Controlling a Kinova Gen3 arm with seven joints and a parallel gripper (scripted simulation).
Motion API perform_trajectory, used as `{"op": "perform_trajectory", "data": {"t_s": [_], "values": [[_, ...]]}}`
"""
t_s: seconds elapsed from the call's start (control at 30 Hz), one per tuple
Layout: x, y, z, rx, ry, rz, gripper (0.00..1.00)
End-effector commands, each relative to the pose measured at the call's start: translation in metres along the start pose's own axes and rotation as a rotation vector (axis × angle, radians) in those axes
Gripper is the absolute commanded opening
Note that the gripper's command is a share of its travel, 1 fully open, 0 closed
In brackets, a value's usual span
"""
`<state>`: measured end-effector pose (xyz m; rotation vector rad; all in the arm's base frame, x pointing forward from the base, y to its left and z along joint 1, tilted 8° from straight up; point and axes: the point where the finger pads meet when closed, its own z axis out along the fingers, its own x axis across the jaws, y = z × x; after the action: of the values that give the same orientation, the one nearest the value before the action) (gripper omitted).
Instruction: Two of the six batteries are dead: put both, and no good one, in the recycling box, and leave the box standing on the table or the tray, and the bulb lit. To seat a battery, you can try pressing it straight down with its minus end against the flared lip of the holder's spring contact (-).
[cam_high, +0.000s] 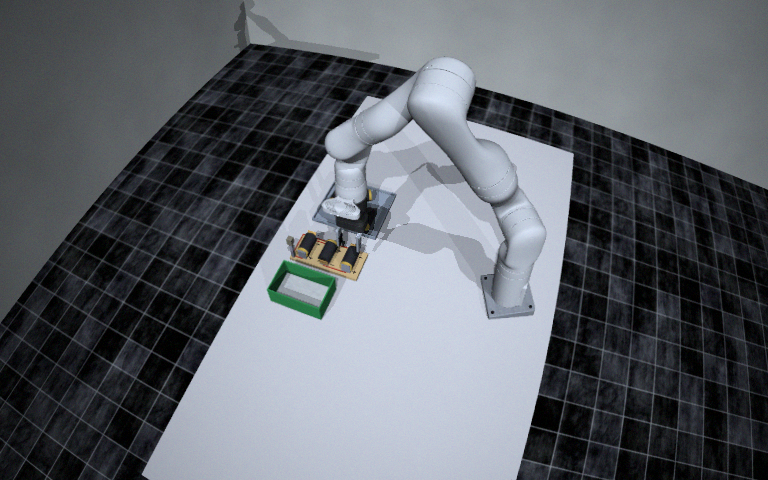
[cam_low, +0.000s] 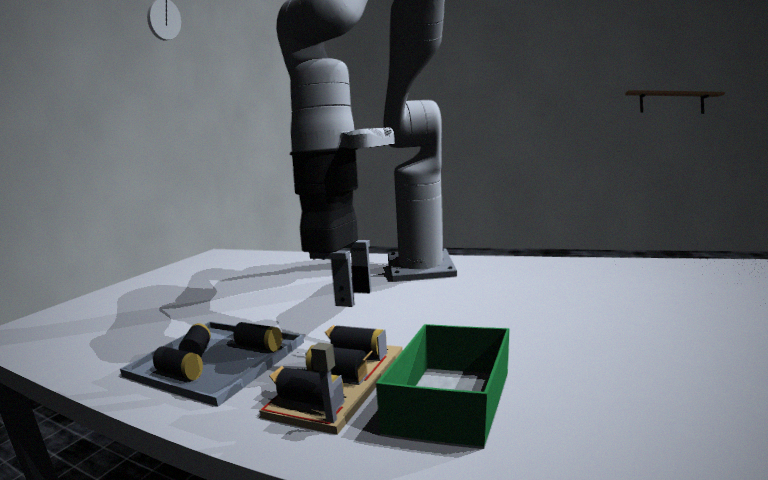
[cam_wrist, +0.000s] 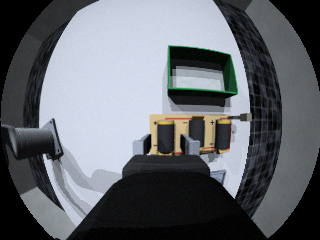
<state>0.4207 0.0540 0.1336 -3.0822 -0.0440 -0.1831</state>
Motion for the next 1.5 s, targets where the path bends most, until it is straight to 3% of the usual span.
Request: {"op": "perform_trajectory", "data": {"t_s": [0.0, 0.33, 0.6, 1.0, 1.23, 1.47], "values": [[0.000, 0.000, -0.001, 0.000, 0.002, 0.000, 0.90], [0.000, 0.000, -0.003, 0.000, 0.002, 0.000, 0.90], [0.000, 0.000, -0.048, 0.000, 0.002, 0.000, 0.90], [0.002, 0.000, -0.058, 0.000, 0.002, 0.000, 0.90], [0.022, 0.000, -0.058, 0.000, 0.002, 0.000, 0.90], [0.058, -0.001, -0.058, 0.000, 0.002, 0.000, 0.90]]}}
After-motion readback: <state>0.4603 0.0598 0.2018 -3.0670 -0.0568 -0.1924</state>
